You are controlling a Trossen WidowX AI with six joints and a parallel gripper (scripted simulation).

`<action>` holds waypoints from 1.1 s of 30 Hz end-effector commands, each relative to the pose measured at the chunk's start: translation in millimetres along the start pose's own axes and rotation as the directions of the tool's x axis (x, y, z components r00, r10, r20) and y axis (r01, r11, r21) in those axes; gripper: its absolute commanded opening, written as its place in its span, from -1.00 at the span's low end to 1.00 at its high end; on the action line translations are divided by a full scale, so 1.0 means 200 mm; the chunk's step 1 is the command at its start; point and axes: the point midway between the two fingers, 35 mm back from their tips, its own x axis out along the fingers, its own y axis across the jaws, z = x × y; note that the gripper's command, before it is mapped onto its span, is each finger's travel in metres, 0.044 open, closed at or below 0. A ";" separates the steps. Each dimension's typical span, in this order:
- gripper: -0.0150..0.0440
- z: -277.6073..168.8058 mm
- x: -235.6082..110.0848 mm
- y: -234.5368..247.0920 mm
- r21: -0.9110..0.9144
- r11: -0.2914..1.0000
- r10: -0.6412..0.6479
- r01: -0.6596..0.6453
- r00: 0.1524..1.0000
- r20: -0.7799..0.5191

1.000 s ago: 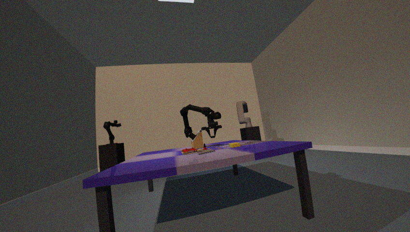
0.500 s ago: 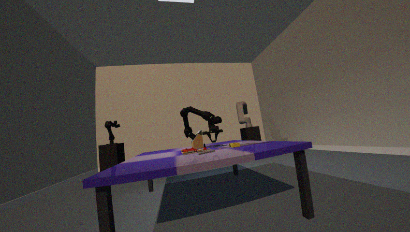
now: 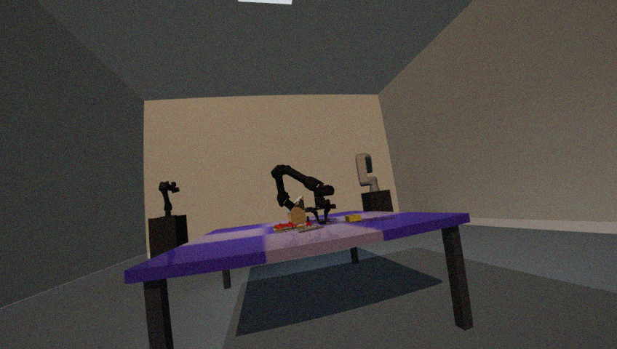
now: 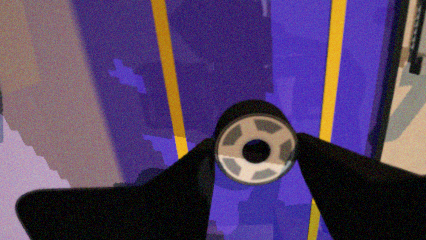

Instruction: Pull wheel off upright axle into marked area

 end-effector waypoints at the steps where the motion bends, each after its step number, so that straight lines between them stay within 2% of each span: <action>1: 0.04 0.00 0.00 0.00 0.002 1.000 0.000 0.000 1.000 -0.003; 6: 0.49 0.00 -0.01 0.00 0.002 1.000 0.000 0.000 1.000 -0.002; 7: 0.53 0.00 -0.03 0.00 0.001 1.000 0.000 0.000 1.000 -0.001; 14: 0.53 0.00 -0.29 0.00 -0.002 1.000 0.001 -0.001 1.000 0.009; 17: 0.53 0.00 -0.30 0.00 -0.002 1.000 0.001 -0.001 1.000 0.009; 18: 0.61 -0.01 -0.27 0.00 -0.008 1.000 -0.001 0.001 1.000 0.015; 22: 0.97 -0.15 -0.39 -0.05 -0.008 1.000 0.004 -0.004 1.000 0.012; 28: 1.00 -0.41 -0.52 -0.17 -0.006 1.000 0.001 -0.001 1.000 0.006; 33: 1.00 -0.41 -0.53 -0.17 -0.006 1.000 0.001 -0.001 1.000 0.006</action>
